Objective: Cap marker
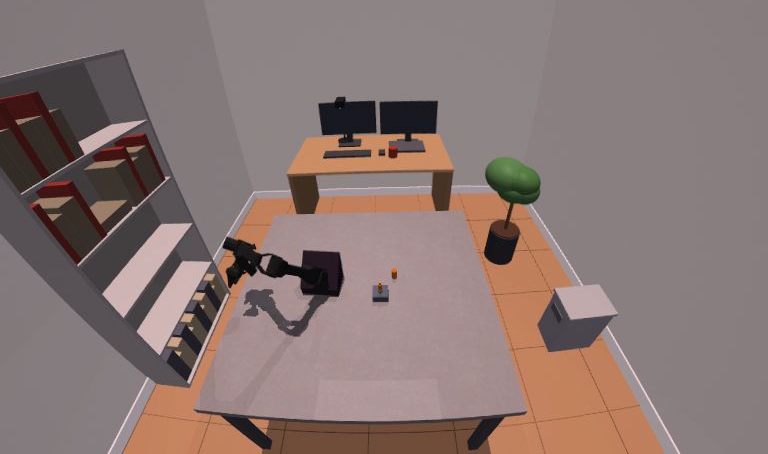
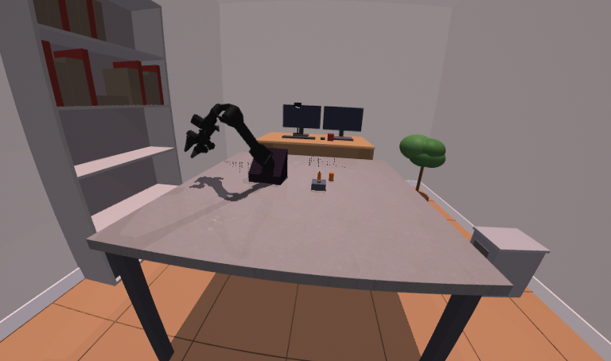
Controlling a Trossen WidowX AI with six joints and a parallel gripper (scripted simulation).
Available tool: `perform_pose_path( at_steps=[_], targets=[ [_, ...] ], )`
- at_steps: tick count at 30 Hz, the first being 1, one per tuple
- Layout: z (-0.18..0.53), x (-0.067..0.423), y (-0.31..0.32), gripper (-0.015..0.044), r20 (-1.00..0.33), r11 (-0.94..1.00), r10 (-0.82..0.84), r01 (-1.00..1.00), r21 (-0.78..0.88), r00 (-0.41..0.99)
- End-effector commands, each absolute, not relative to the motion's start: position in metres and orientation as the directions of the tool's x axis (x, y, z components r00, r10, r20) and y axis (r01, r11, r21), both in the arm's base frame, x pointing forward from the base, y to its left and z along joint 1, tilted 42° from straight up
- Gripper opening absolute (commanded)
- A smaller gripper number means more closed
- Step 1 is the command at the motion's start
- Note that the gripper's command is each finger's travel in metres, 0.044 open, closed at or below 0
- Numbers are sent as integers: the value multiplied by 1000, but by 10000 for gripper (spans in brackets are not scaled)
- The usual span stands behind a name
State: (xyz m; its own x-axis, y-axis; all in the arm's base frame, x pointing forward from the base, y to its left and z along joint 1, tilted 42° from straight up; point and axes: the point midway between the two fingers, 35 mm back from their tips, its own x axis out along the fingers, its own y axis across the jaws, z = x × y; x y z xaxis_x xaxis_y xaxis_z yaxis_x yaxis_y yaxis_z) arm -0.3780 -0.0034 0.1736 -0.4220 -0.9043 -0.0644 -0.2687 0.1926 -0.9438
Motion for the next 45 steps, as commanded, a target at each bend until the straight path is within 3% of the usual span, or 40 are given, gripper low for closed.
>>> perform_pose_path(
  at_steps=[1, 6, 14, 23, 34, 45],
  targets=[
    [173, -379, -3, 374, -70, 198, -902, -265, -944, -426],
    [156, -390, 50, 242, -199, 276, -792, -47, -960, -578],
    [112, -366, 181, 241, -425, 123, -490, 422, -898, -761],
    [66, -275, 307, 241, -658, -325, -152, 666, -671, -737],
    [19, -98, 387, 241, -872, -844, 82, 432, -319, -483],
    [-12, 60, 378, 241, -963, -997, 81, -31, -76, -259]
  ],
)
